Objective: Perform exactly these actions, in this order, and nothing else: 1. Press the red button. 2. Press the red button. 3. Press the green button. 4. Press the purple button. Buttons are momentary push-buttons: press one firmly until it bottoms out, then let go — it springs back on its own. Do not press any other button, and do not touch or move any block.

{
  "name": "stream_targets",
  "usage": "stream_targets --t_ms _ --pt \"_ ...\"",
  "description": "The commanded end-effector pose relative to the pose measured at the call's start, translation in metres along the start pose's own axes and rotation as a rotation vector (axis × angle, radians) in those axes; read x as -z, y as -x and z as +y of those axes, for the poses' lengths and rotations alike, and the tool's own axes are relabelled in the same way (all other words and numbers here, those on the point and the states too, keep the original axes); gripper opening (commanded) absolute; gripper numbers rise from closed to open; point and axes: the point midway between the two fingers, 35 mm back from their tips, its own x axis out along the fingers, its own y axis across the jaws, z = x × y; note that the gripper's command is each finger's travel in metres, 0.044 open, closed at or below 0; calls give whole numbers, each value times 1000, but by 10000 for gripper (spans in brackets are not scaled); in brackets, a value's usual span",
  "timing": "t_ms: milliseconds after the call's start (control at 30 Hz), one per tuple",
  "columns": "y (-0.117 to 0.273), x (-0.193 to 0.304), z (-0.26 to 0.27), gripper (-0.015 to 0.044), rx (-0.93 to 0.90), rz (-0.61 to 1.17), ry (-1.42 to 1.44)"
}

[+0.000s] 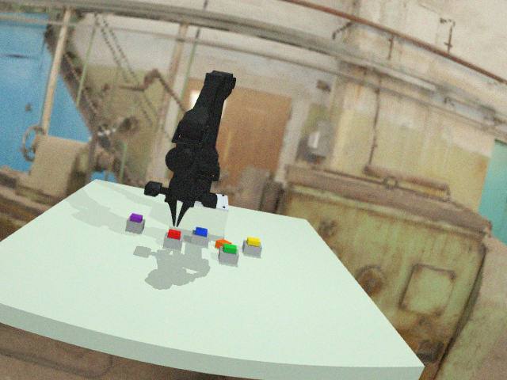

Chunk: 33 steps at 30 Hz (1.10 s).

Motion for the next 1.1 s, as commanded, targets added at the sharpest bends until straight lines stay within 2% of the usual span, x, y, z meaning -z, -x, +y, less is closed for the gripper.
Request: stream_targets --t_ms 0,67,200,367,700,833,967,1067 --pt "11 -2 0 20 -2 -12 -3" --pt "21 -3 0 20 -2 -13 -3" --pt "70 -2 0 20 -2 -13 -3" --pt "73 -6 8 20 -3 -13 -3" --pt "75 -33 138 20 -14 -15 -3" --pt "72 -33 148 20 -15 -15 -4" --pt "17 -34 148 20 -14 -15 -4" --pt "13 -33 148 20 -14 -15 -4"
